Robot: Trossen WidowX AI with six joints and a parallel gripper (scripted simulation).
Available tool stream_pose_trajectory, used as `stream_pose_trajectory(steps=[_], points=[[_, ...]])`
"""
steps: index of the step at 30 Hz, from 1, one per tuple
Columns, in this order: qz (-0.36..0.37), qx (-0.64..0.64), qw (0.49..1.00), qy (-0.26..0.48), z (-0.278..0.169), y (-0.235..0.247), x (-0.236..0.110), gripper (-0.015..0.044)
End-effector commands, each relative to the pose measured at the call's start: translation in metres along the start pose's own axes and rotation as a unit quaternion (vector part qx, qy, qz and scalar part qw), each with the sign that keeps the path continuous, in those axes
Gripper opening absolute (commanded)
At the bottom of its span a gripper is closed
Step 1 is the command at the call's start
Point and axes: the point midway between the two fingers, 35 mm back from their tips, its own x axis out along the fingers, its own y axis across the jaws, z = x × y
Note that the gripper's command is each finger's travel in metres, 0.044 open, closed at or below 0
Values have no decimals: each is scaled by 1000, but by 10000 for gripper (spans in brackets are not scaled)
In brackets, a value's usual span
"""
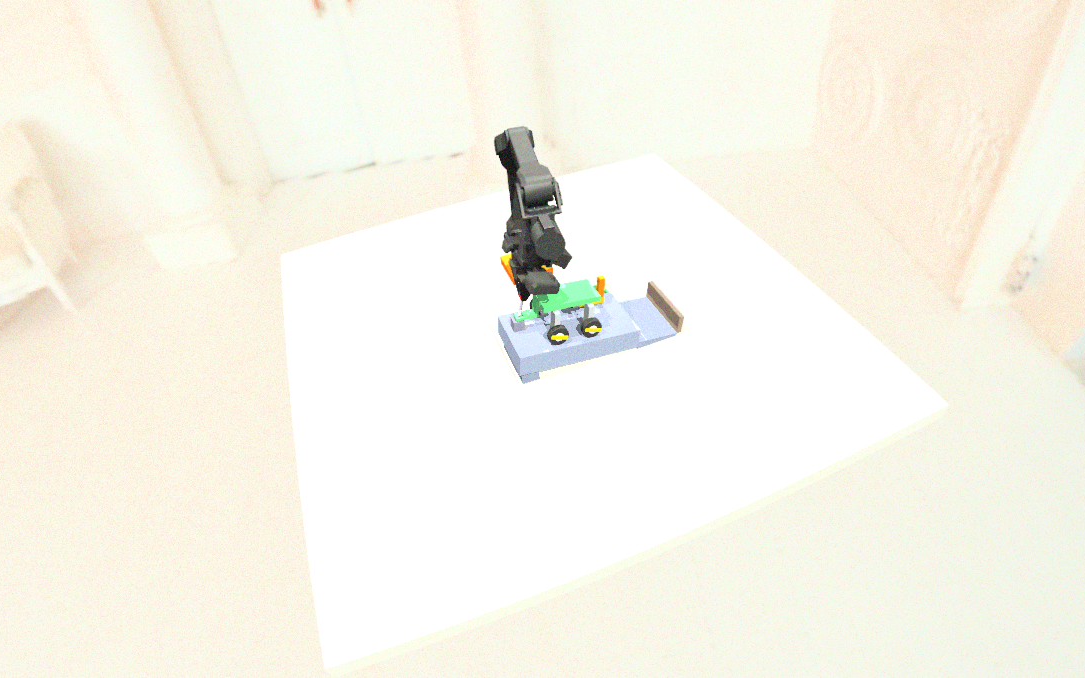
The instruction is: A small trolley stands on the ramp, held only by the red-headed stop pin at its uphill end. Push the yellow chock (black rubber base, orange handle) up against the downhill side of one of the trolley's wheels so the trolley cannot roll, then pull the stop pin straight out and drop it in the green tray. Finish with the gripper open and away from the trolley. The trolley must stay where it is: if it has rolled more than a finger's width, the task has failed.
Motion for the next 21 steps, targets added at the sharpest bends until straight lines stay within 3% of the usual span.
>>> stream_pose_trajectory(steps=[1,21], points=[[-2,3,1000,4,-2,-1,-4,0],[-2,3,1000,4,-8,-2,-14,0]])
